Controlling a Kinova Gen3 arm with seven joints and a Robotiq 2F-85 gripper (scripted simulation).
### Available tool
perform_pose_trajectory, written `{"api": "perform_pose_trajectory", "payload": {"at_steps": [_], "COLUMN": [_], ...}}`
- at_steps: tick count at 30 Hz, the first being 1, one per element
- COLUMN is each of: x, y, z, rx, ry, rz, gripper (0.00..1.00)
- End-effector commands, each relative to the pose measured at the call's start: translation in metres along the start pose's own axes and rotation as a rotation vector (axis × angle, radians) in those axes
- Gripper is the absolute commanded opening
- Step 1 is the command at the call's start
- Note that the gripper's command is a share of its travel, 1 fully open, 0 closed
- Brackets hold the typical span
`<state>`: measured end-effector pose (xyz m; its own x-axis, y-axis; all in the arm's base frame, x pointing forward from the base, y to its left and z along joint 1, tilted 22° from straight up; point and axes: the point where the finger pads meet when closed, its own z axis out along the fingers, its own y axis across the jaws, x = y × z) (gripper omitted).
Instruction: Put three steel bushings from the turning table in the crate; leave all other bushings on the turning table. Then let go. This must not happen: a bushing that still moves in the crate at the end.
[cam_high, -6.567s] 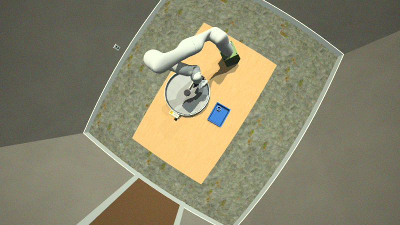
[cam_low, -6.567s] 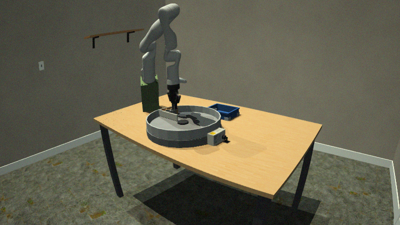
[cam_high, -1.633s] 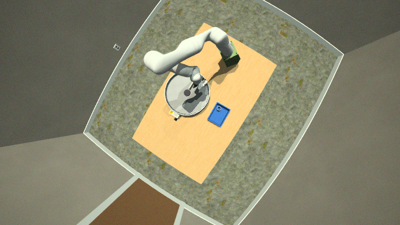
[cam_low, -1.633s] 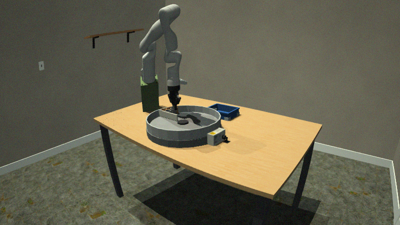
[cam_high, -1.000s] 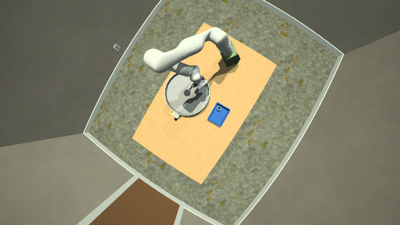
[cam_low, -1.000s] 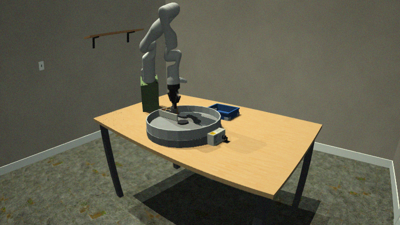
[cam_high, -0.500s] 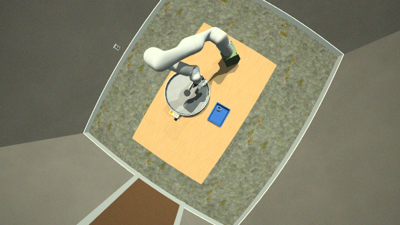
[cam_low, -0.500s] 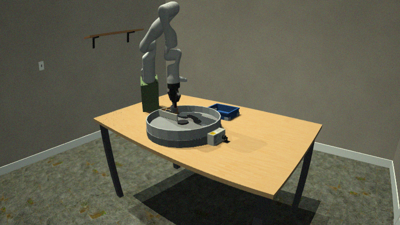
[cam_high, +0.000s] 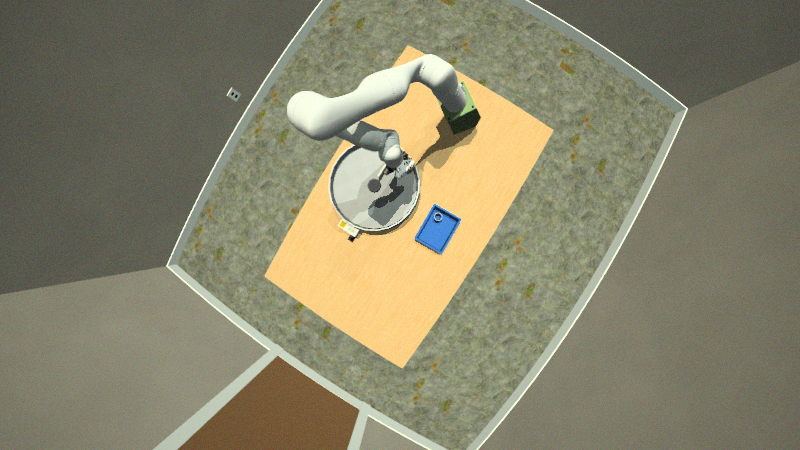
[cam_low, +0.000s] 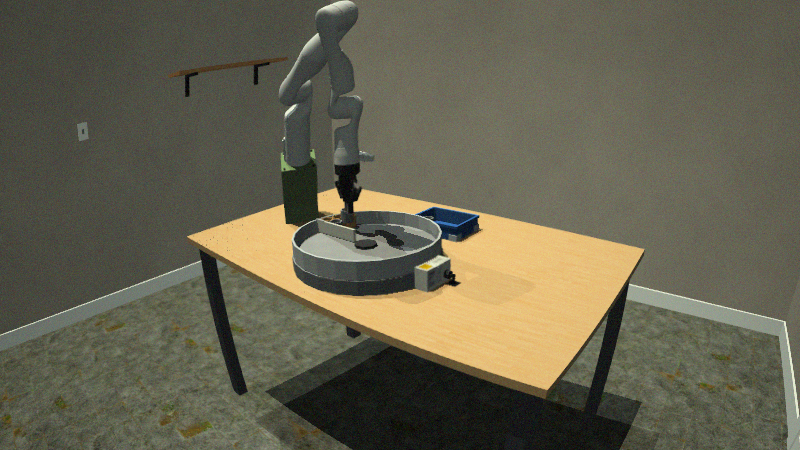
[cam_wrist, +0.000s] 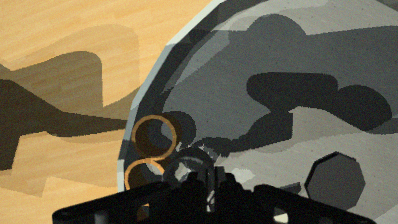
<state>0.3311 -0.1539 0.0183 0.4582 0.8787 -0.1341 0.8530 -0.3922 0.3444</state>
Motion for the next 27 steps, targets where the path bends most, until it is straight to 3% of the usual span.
{"api": "perform_pose_trajectory", "payload": {"at_steps": [1, 27], "x": [0.0, 0.0], "y": [0.001, 0.0], "z": [0.0, -0.015], "rx": [-0.002, -0.001], "ry": [0.0, 0.0], "rz": [0.0, 0.0], "gripper": [0.0, 0.0]}}
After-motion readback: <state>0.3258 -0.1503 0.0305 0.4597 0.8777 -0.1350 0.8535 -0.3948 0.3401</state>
